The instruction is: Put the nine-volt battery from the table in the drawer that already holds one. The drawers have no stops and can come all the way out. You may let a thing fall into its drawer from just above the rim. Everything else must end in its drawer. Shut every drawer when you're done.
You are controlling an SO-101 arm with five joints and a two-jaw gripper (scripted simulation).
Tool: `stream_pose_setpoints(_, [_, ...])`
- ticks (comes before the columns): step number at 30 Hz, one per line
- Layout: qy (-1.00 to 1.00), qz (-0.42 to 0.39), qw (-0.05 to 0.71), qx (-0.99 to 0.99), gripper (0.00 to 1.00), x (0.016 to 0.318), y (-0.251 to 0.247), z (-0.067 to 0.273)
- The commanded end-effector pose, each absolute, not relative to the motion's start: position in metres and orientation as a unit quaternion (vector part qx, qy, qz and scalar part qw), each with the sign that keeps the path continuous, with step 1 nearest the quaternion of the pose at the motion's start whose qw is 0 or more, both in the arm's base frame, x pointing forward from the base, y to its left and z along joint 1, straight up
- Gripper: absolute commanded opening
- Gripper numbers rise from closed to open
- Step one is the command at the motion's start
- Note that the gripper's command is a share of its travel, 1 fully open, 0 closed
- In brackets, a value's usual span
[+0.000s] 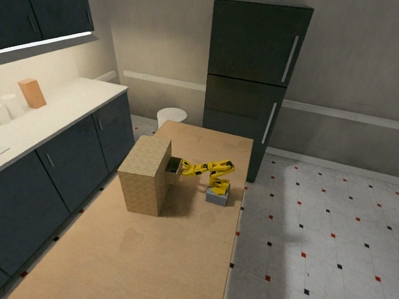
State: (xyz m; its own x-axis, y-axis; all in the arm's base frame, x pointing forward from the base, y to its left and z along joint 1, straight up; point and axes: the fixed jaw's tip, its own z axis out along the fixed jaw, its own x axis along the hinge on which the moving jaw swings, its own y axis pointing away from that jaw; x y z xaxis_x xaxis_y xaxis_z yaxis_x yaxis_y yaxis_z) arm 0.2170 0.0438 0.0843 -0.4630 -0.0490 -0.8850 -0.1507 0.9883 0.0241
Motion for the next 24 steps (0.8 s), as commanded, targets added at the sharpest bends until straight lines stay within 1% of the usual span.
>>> stream_pose_setpoints(1, [0.854, 0.046, 0.515, -0.056, 0.18, 0.2164, 0.0414, 0.0837])
stream_pose_setpoints(24, [0.854, 0.046, 0.515, -0.056, 0.04, 0.2164, 0.0414, 0.0837])
